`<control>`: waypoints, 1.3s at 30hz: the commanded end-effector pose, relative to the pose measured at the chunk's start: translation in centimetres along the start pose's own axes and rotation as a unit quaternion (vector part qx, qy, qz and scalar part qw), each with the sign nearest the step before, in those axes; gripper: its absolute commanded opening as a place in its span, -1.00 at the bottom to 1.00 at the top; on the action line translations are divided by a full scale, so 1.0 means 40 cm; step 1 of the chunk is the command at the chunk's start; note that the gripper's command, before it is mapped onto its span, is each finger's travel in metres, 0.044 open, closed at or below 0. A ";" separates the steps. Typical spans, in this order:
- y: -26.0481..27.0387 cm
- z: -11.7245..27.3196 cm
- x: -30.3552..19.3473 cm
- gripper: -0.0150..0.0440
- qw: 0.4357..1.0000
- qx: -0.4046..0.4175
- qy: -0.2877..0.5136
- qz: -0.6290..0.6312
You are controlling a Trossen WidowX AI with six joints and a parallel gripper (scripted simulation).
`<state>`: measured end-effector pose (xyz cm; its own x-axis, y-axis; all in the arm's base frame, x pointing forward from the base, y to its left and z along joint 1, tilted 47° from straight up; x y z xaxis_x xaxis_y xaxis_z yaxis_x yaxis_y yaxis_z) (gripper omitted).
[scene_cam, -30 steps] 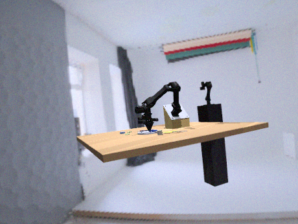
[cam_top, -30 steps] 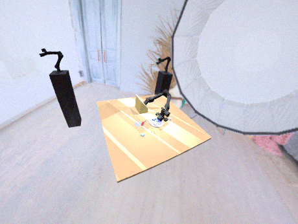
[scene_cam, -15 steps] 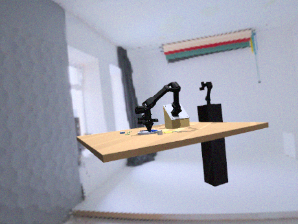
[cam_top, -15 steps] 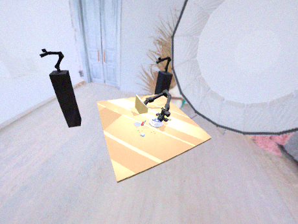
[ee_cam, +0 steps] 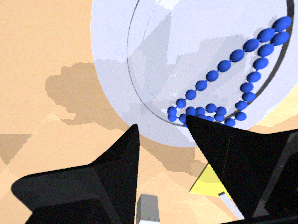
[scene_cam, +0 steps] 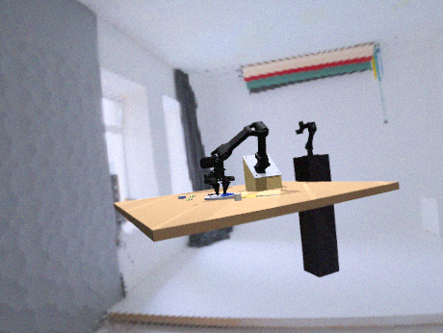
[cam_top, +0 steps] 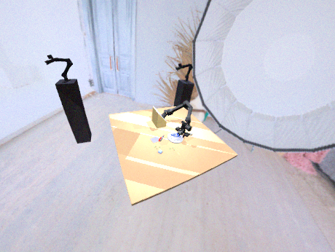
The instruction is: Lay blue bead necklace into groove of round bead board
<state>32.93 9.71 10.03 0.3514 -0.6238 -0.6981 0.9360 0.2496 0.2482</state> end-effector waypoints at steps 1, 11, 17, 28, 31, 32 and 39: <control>-0.007 -0.009 0.001 0.67 1.000 -0.009 -0.001 -0.003; -0.003 0.003 0.003 1.00 1.000 -0.003 -0.001 -0.004; -0.003 0.003 0.003 1.00 1.000 -0.003 -0.001 -0.004; -0.003 0.003 0.003 1.00 1.000 -0.003 -0.001 -0.004; -0.003 0.003 0.003 1.00 1.000 -0.003 -0.001 -0.004; -0.003 0.003 0.003 1.00 1.000 -0.003 -0.001 -0.004; -0.003 0.003 0.003 1.00 1.000 -0.003 -0.001 -0.004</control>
<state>32.85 9.48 9.97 0.3446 -0.6271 -0.6986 0.9384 0.2501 0.2384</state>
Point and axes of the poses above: the point midway between the two fingers, 35 mm back from their tips, its own z axis back along the fingers, its own y axis across the jaws, x = y × z, the point moved 9 cm from there along z, back along the fingers, and after that the axes turned 2 degrees about -z, right-handed, at the moved point
